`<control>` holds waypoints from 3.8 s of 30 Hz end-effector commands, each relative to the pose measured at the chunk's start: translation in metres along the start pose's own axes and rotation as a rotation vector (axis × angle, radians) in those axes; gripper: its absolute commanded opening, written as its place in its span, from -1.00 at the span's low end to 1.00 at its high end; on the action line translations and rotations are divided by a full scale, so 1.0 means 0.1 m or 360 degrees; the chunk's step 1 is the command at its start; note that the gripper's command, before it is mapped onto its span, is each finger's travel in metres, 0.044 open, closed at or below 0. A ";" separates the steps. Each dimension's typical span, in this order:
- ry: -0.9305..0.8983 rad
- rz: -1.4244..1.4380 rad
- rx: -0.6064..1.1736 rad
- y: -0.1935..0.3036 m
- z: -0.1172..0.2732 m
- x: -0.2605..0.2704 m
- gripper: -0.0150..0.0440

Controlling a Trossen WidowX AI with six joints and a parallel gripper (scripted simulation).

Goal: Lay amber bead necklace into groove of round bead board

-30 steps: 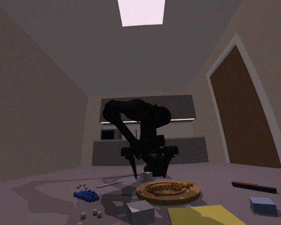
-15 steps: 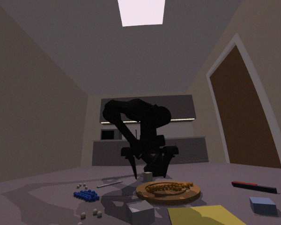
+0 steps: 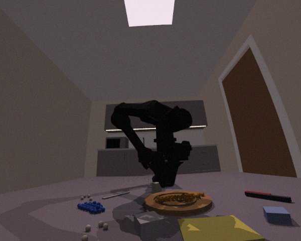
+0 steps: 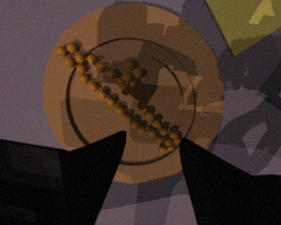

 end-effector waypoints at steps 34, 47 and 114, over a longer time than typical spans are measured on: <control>-0.0006 0.0388 -0.0006 -0.10 -0.27 0.06 -0.08; -0.0009 0.0377 -0.0010 -0.10 -0.33 0.05 -0.20; -0.0004 0.0392 -0.0002 -0.34 -0.32 -0.30 -0.49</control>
Point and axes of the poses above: the point midway between the two fingers, 35 mm back from their tips, its own z axis back along the fingers, its own x axis across the jaws, y = z × x, the point moved 9 cm from there along z, back along the fingers, and after that the axes turned 10 degrees about -z, right-handed, at the moved point
